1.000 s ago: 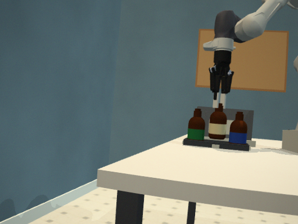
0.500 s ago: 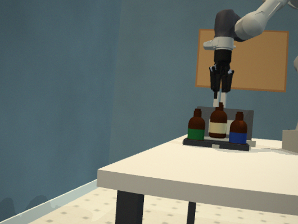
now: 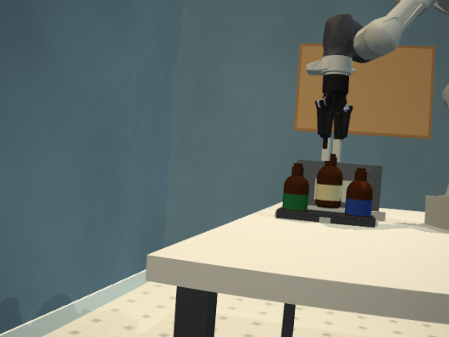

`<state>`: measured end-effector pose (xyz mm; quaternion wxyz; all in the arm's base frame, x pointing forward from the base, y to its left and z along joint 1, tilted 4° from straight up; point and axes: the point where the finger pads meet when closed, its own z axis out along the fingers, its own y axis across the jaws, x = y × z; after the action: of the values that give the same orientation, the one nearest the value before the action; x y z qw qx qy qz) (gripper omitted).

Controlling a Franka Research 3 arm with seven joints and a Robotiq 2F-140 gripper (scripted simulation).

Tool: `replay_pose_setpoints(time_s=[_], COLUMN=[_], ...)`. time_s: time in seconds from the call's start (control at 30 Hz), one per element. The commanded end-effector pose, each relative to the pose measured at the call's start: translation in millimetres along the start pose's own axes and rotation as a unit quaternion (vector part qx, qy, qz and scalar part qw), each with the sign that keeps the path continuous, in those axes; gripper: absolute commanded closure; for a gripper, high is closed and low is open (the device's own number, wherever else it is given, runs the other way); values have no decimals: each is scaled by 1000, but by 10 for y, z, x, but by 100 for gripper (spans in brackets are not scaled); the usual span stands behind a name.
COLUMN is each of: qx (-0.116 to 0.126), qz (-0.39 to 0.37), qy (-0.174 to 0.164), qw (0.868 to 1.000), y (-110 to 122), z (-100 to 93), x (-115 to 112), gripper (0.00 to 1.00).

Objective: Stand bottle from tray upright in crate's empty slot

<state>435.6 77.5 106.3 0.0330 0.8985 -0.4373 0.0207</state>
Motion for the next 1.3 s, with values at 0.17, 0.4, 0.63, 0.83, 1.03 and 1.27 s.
replay_pose_setpoints(time_s=[0.17, 0.4, 0.63, 0.83, 1.03, 1.27], qx=[3, 3, 3, 3, 3, 3], qz=[-1, -1, -1, -1, -1, -1], qy=[0, 0, 0, 0, 0, 0], qw=[1000, 1000, 1000, 1000, 1000, 1000], y=[-30, -30, -30, -30, -31, -35], z=[-34, -34, -34, -37, -45, -79], x=[1, 1, 1, 1, 1, 1], gripper=[100, 100, 100, 100, 100, 100])
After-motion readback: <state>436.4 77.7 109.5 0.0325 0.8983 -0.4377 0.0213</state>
